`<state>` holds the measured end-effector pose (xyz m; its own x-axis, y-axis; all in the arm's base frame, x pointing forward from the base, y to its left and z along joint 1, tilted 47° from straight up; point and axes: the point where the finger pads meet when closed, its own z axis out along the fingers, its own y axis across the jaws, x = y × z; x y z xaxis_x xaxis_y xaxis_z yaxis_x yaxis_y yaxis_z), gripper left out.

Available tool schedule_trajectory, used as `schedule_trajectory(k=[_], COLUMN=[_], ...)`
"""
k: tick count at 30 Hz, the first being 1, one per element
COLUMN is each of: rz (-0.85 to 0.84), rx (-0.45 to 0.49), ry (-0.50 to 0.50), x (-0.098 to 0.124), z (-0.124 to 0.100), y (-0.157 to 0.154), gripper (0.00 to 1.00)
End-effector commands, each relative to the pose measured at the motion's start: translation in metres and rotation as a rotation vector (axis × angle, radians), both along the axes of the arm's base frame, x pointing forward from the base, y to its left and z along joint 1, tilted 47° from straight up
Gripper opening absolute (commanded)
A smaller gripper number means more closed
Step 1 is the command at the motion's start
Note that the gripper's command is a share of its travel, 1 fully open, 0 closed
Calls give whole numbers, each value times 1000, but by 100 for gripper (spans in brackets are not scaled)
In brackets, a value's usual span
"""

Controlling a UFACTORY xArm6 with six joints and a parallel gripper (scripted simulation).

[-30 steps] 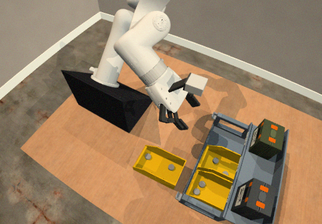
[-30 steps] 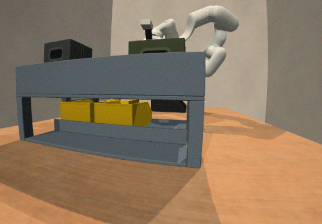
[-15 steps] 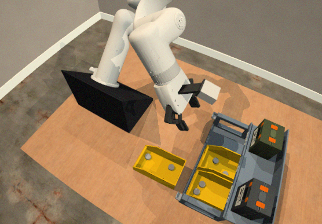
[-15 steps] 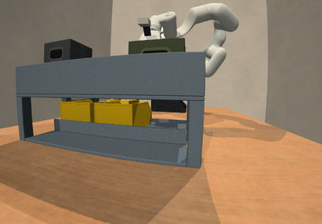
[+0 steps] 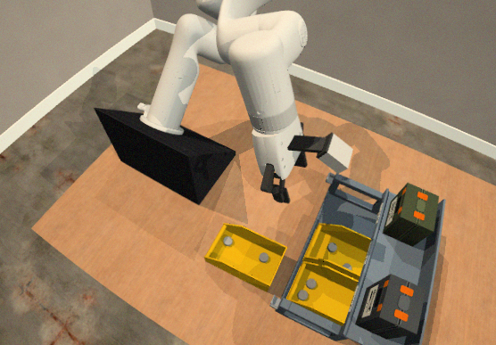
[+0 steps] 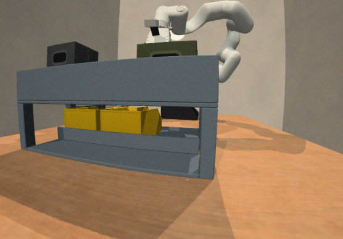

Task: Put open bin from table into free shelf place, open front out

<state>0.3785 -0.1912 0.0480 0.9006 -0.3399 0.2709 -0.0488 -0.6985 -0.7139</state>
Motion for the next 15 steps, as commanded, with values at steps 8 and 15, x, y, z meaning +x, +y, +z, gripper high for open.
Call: schedule_trajectory(k=[8,15], rz=[56,247], rx=[18,29], ry=[50,220], x=[1,2], z=[0,-1], y=[1,2], gripper=[100,100])
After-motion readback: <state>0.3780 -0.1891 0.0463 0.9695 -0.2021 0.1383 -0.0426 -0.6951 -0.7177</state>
